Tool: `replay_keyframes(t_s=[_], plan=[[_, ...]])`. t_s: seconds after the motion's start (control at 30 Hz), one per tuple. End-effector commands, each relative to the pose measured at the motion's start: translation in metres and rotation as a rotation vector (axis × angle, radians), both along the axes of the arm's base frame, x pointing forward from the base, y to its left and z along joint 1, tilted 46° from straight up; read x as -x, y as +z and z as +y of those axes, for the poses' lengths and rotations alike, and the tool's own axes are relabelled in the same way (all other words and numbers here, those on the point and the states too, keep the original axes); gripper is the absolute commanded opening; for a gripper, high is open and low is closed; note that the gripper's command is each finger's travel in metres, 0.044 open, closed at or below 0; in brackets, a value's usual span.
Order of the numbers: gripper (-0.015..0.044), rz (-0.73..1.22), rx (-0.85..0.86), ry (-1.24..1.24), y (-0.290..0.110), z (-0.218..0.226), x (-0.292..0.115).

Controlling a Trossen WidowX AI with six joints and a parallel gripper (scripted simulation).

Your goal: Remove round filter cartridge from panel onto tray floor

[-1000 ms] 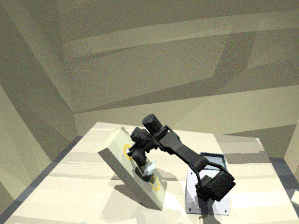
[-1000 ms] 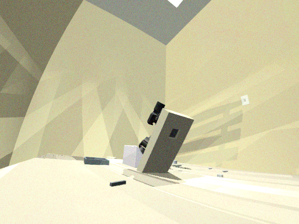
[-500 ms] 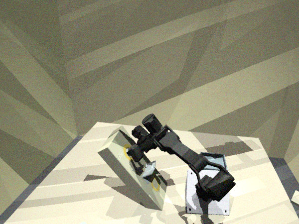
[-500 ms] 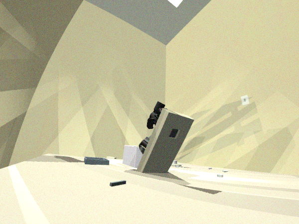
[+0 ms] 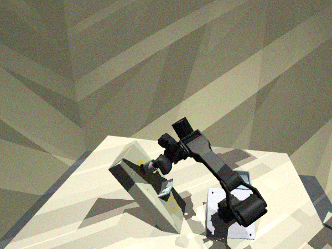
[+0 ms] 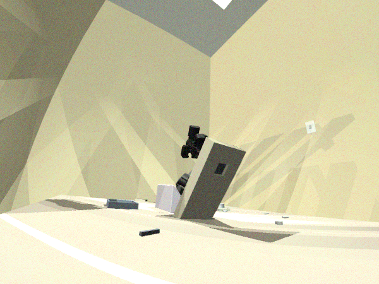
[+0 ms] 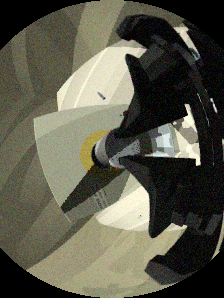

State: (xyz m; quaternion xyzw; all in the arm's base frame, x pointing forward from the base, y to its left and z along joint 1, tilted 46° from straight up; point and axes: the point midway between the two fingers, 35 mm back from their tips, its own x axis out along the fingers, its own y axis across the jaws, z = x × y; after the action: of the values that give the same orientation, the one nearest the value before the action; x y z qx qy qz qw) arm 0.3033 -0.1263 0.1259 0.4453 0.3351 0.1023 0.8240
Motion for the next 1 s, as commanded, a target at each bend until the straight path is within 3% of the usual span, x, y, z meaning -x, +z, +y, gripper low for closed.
replay_keyframes(t_s=[0.0, 0.93, 0.97], plan=[[0.0, -0.019, 0.006, 0.001, 0.01, -0.006, 0.011], [0.0, -0.019, 0.006, 0.001, -0.036, 0.039, 0.053], [0.0026, -0.007, 0.001, -0.002, -0.033, 0.035, 0.05]])
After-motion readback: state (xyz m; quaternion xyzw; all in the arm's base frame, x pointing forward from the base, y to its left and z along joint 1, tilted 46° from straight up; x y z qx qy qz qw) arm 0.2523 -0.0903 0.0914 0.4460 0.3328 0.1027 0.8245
